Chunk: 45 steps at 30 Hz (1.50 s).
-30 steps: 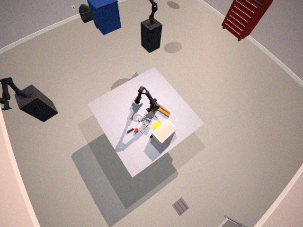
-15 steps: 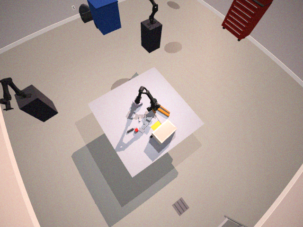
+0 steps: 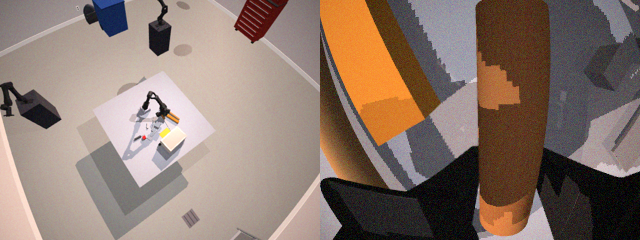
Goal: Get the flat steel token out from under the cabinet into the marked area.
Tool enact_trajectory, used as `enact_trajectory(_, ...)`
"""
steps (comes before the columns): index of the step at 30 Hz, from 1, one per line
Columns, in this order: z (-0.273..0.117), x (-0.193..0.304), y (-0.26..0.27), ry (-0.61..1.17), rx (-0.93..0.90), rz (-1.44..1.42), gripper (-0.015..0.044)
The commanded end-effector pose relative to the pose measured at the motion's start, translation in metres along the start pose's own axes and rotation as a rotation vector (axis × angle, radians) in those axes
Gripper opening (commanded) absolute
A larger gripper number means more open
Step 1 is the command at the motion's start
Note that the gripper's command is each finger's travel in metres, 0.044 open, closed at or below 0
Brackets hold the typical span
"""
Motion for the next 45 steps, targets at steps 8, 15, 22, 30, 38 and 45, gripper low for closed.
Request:
enact_trajectory(8,-0.002,0.002,0.015,-0.004,-0.005,0.014,0.0)
enact_trajectory(15,-0.002,0.003,0.023,-0.003,-0.005,0.02,0.0)
enact_trajectory(22,-0.001,0.005,0.023,0.003,-0.002,0.022,0.0053)
enact_trajectory(30,-0.001,0.005,0.023,0.003,-0.002,0.022,0.02)
enact_trajectory(38,0.0,0.006,0.023,-0.003,-0.005,0.022,0.027)
enact_trajectory(45,0.0,0.006,0.023,-0.003,-0.005,0.02,0.027)
Point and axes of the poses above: the point midway between the two fingers, 35 mm back from their tips, its own z axis out along the fingers, its own y axis across the jaws, x = y × z, the point moved 10 cm from there along -z, back along the fingers, and after that the axes turned 1 degree about -z, right-handed, at the moved point
